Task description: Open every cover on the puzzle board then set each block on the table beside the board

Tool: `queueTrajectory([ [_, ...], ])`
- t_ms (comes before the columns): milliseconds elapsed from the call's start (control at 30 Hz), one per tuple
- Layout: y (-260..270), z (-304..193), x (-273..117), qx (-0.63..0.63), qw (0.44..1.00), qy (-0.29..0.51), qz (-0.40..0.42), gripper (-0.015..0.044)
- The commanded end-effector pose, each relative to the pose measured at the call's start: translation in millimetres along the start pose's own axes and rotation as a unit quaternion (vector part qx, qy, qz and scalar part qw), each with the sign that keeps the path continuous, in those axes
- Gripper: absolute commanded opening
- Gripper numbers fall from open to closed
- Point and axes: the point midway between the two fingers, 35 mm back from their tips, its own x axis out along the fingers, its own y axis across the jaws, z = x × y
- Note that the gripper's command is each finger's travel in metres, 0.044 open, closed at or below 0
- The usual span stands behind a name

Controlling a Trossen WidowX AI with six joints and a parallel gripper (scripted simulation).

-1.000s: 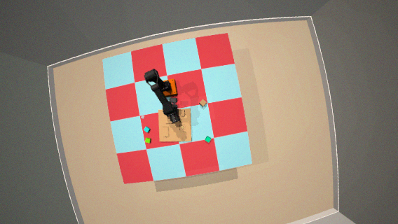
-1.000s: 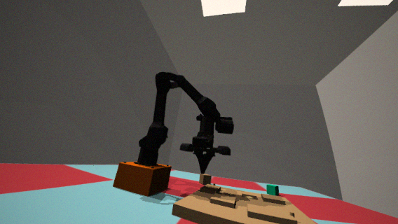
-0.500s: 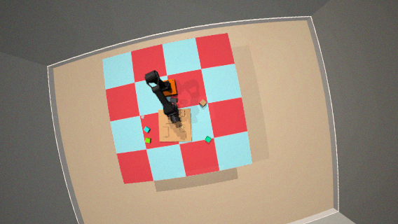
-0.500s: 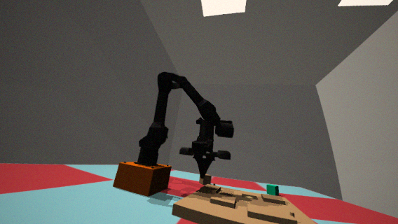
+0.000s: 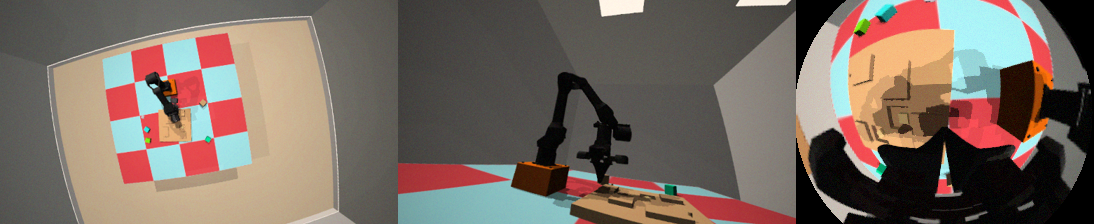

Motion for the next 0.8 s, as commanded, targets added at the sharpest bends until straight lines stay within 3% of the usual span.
queueTrajectory([
  [0, -4, 1, 6, -0.002, 1.000, -0.003, -0.006, 0.0000],
  [767, -1, 4, 22, -0.002, 1.000, -0.003, -0.006, 0.0000],
])
